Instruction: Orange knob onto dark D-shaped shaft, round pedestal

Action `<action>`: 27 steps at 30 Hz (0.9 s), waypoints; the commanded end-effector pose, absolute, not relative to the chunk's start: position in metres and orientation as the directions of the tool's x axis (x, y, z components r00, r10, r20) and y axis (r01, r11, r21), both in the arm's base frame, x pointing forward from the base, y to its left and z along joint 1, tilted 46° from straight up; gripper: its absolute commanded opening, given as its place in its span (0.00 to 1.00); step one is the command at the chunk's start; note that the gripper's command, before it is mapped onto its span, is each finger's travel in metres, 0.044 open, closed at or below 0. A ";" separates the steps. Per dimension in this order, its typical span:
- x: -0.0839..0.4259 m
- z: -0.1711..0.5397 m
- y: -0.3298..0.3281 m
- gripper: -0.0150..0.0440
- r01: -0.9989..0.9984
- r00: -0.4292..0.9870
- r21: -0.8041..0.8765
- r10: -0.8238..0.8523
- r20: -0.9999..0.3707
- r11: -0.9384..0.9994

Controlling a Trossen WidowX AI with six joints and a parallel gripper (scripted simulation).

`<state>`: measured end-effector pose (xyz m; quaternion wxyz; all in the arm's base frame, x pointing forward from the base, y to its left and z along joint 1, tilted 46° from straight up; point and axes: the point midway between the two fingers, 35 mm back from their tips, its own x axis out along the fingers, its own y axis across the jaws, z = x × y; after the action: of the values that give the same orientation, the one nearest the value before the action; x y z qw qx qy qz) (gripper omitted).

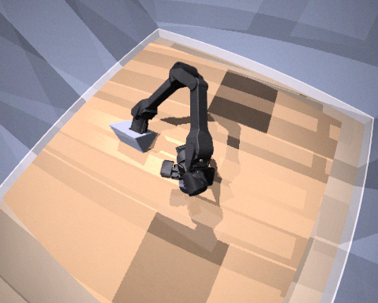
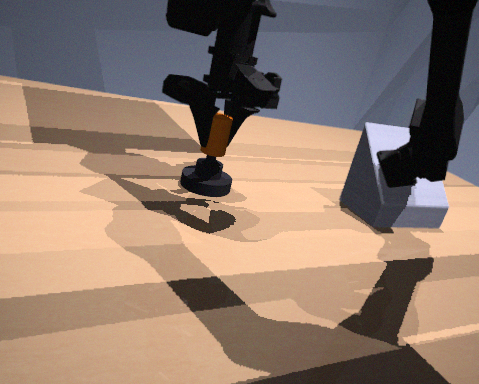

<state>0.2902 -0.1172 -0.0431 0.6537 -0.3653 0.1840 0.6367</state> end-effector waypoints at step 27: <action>0.292 -0.040 -0.120 0.25 -0.942 0.122 -0.303 0.698 -0.706 -0.141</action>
<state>0.2914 -0.1183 -0.0408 0.6464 -0.3772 0.1716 0.6407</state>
